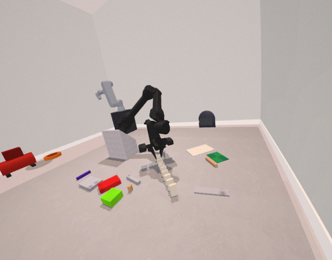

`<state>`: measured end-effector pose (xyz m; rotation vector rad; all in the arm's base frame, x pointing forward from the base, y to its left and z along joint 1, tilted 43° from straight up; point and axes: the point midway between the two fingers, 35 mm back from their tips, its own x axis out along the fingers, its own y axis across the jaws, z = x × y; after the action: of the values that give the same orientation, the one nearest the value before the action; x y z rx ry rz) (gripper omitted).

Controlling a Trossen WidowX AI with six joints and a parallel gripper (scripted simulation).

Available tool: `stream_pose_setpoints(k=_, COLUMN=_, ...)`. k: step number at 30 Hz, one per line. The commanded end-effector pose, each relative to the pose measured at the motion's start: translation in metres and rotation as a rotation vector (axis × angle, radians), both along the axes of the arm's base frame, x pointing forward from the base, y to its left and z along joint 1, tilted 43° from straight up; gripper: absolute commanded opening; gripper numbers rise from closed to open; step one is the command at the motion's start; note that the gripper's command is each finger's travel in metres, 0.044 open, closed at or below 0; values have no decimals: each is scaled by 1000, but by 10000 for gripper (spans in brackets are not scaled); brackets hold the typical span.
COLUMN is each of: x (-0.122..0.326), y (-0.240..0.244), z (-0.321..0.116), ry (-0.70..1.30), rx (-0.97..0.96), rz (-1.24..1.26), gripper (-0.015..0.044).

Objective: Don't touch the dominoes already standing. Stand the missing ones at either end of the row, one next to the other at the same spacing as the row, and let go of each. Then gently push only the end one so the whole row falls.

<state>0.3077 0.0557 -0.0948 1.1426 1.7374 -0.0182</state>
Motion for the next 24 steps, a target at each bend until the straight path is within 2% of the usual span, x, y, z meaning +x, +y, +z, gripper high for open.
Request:
stream_pose_setpoints(k=1, x=0, y=0, z=0, ry=3, rx=3, rz=-7, gripper=107)
stream_pose_setpoints(k=4, x=0, y=0, z=0, ry=3, rx=3, rz=-7, gripper=107)
stream_pose_setpoints(k=17, x=0, y=0, z=0, ry=3, rx=3, rz=-7, gripper=440)
stream_pose_setpoints(k=21, x=2, y=-7, z=6, ry=2, rx=0, rz=-7, gripper=440)
stream_pose_setpoints(k=24, x=9, y=-40, z=37, ry=1, rx=-9, rz=-7, gripper=440)
